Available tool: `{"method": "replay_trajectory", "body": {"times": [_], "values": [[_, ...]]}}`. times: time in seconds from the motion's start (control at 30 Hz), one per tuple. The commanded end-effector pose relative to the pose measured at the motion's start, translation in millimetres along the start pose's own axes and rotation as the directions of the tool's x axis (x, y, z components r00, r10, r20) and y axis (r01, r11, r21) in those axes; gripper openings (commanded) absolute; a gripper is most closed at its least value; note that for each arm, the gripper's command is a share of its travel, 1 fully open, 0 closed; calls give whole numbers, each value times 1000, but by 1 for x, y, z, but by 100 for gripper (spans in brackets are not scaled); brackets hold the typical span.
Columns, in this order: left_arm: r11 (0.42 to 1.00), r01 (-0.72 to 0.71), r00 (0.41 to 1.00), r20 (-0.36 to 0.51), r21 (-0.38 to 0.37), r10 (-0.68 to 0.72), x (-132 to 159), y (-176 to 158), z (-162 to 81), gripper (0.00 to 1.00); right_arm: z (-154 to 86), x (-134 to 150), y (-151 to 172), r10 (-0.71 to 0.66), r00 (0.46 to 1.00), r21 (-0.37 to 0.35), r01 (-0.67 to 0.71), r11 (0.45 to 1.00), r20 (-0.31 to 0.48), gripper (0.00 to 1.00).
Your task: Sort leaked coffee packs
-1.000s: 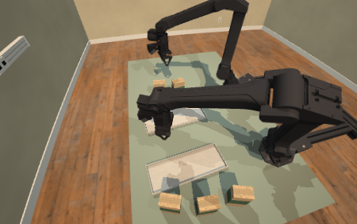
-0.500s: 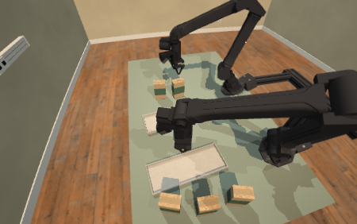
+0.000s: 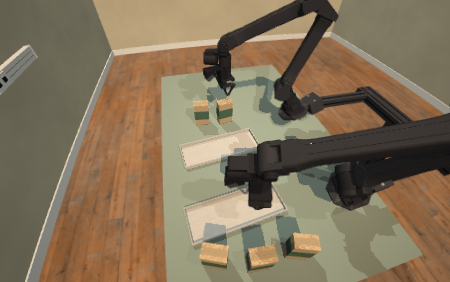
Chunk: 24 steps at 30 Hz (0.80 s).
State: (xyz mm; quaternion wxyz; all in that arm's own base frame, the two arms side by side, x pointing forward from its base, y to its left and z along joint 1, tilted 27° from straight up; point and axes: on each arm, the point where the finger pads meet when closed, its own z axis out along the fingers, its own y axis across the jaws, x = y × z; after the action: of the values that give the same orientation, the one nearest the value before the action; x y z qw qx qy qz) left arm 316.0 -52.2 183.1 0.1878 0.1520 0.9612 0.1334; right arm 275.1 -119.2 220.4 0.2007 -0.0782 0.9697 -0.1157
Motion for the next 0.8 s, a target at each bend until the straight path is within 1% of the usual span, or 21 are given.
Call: {"method": "replay_trajectory", "body": {"times": [0.0,0.1,0.13,0.2,0.3,0.33,0.63,0.67,0.7,0.77], "values": [[1000,-31,999,13,-3,31,22,21,-9,76,-10,-12,-8,9,999,22,-10,1000,31,76],[999,-32,999,13,-3,32,43,34,-10,76,-10,-12,-8,9,999,22,-10,1000,31,76],[999,-32,999,12,-4,32,50,39,-10,76,12,-3,-8,30,1000,10,-30,999,2,76],[999,-32,999,12,-4,32,50,39,-10,76,12,-3,-8,30,1000,10,-30,999,2,76],[999,-32,999,12,-4,32,71,52,-11,76,14,-5,-6,15,1000,8,-15,1000,4,76],[999,-32,999,12,-4,32,78,56,-12,76,1,-14,-10,9,999,22,-10,1000,31,76],[999,-33,999,12,-5,33,140,96,-16,76,1,-14,-10,9,999,22,-10,1000,31,76],[999,-33,999,12,-5,33,147,100,-16,76,11,-6,-7,16,1000,18,-16,1000,21,76],[999,-33,999,11,-5,33,154,105,-17,76,20,-5,-7,15,1000,8,-15,1000,4,76],[999,-33,999,11,-5,33,154,105,-17,76,20,-5,-7,15,1000,8,-15,1000,4,76]]}}
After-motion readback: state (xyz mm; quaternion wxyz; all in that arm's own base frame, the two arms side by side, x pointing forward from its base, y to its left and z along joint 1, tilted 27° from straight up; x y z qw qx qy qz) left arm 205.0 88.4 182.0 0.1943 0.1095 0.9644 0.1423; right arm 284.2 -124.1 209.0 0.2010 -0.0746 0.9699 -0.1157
